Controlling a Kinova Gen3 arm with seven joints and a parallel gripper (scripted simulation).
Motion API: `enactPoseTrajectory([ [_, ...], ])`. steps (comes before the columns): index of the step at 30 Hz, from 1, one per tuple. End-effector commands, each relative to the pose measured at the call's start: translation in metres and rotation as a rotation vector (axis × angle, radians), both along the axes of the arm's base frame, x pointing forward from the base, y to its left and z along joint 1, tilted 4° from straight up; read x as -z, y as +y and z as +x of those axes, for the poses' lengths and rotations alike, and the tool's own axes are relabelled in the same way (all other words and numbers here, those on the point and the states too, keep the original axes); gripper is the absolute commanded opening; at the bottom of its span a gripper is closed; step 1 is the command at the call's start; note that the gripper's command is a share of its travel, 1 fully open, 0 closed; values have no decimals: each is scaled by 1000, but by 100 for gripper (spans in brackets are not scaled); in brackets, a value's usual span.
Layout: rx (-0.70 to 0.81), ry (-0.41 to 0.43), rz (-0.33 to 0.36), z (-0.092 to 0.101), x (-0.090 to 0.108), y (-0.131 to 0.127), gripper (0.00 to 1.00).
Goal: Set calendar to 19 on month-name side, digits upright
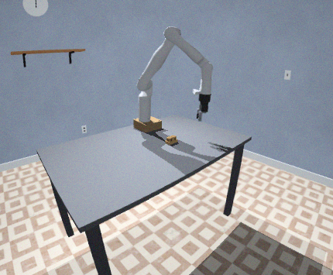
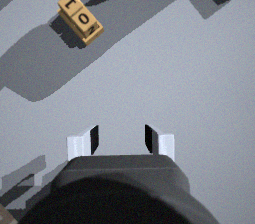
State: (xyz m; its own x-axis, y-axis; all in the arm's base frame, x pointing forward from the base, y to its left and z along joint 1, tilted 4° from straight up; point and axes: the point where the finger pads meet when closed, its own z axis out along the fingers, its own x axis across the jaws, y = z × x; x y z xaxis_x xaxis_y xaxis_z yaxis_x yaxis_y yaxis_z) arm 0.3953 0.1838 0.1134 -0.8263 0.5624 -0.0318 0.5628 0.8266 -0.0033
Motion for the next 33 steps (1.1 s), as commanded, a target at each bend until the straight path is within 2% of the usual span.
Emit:
enactPoseTrajectory([
  [1,0,-2,1,0,-1,0,100],
  [19,13,-2,1,1,-1,-4,100],
  [21,85,-6,4,1,-2,-24,100],
  [24,297,-18,12,-4,-6,-82,100],
  [25,320,-20,14,-5,-6,-88,100],
  [26,409,-25,18,-10,-7,-111,100],
  [27,419,-26,19,-10,-7,-114,100],
  [28,515,-32,25,-17,-8,-137,100],
  [29,518,-32,25,-17,-8,-138,100],
  [31,671,-42,35,-30,-10,-172,100],
  [33,696,-44,37,-33,-10,-178,100],
])
